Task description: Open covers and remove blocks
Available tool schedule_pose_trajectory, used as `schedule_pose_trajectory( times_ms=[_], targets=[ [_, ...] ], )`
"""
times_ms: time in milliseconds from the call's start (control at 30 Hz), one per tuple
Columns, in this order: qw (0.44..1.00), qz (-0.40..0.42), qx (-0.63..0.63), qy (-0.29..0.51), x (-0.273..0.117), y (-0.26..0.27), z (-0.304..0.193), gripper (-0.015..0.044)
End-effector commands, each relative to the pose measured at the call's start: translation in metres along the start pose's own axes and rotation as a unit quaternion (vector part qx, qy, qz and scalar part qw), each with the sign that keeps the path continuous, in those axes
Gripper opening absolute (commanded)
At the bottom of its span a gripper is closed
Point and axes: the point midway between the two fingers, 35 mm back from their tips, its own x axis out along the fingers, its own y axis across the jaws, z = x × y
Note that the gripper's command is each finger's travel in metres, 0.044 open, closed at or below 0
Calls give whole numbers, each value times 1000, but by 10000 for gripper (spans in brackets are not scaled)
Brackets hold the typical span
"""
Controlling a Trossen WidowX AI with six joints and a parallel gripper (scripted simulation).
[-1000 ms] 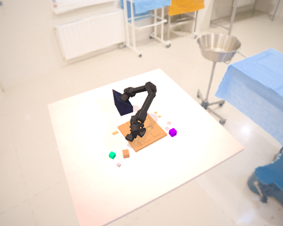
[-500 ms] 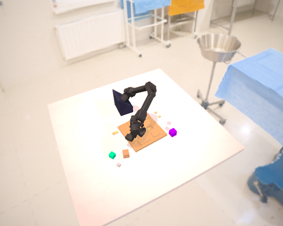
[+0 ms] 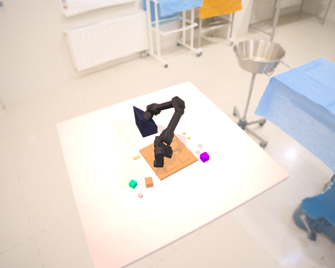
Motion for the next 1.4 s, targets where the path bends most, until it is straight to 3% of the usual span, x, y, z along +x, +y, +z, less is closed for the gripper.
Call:
schedule_pose_trajectory(
  times_ms=[0, 567, 1367],
  targets=[
    [999, -2, -45, 1, -5, -1, 0, 144],
    [964, -1, -266, 3, -27, -2, 1, 144],
    [857, 0, -515, 4, -55, -2, 2, 144]
  ],
)
